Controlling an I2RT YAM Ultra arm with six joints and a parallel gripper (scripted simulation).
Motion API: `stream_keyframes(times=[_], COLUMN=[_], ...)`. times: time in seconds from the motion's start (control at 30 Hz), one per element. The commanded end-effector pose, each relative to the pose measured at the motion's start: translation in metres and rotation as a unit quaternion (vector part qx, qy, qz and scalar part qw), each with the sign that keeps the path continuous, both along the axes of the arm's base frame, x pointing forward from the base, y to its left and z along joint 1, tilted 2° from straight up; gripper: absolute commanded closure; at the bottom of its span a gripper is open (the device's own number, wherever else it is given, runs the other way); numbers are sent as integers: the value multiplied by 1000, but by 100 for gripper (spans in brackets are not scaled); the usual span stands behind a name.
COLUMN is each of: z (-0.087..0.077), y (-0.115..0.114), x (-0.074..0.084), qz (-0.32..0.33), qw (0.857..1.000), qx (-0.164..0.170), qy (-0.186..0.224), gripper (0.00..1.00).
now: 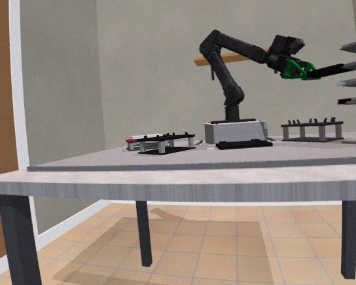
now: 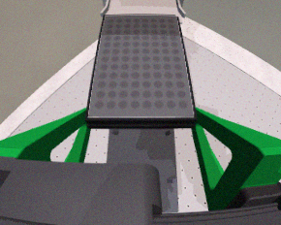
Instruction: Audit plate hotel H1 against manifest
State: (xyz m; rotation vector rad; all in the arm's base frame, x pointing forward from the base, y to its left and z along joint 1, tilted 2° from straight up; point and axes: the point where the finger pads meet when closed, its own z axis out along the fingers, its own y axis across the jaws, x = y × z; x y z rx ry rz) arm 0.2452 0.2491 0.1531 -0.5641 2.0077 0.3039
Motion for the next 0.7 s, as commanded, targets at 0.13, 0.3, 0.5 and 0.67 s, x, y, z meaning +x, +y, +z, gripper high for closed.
stream_keyframes(times=[0.13, 0.3, 0.5, 0.67], z=[10, 10, 10, 9], y=[-4, -6, -10, -12], x=[-5, -10, -17, -19], qz=[-5, -5, -5, -5], qw=[1000, 1000, 1000, 1000], qx=[12, 12, 12, 12], qy=[-9, -9, -9, -9], gripper=[14, 14, 14, 14])
